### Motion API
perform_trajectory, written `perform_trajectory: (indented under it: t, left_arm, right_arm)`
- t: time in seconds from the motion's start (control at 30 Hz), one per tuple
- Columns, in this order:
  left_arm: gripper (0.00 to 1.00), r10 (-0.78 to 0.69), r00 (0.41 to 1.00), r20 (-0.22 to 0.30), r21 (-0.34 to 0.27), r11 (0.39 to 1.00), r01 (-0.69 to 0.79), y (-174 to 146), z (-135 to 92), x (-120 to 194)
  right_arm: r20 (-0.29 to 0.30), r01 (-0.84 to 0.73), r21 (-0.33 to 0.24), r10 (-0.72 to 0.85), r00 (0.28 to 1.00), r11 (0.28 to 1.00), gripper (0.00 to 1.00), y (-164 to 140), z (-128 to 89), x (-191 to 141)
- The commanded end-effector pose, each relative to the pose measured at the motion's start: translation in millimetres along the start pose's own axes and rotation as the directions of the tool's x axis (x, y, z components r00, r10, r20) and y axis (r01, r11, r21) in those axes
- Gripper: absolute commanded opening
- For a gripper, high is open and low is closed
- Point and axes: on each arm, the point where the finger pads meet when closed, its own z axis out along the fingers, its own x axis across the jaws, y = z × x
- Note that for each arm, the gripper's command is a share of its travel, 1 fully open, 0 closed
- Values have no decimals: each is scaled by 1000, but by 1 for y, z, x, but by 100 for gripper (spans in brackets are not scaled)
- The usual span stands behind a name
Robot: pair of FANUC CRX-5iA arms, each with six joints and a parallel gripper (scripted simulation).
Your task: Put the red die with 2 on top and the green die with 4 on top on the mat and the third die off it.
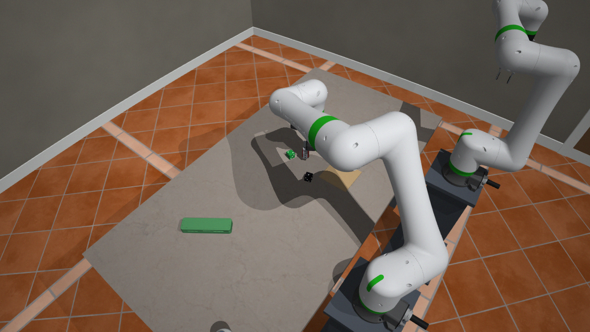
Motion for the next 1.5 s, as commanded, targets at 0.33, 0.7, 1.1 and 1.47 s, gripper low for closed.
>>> perform_trajectory:
  t: [0.33,0.7,1.1,1.47]
  left_arm:
    - [57,0,1000,-3,1,1000,0,0,-81,1]
    - [57,0,1000,-3,1,1000,0,0,-82,1]
    - [57,-113,994,-3,1,994,113,4,-83,-6]
    - [57,-471,882,-3,-1,882,471,20,-87,-28]
  right_arm:
    - [0,0,-2,0,1000,1000,100,0,-1,0]
    - [0,0,-2,0,1000,1000,100,0,-1,0]
    - [0,0,-2,0,1000,1000,100,0,-1,0]
    - [0,0,-2,0,1000,1000,100,0,-1,0]
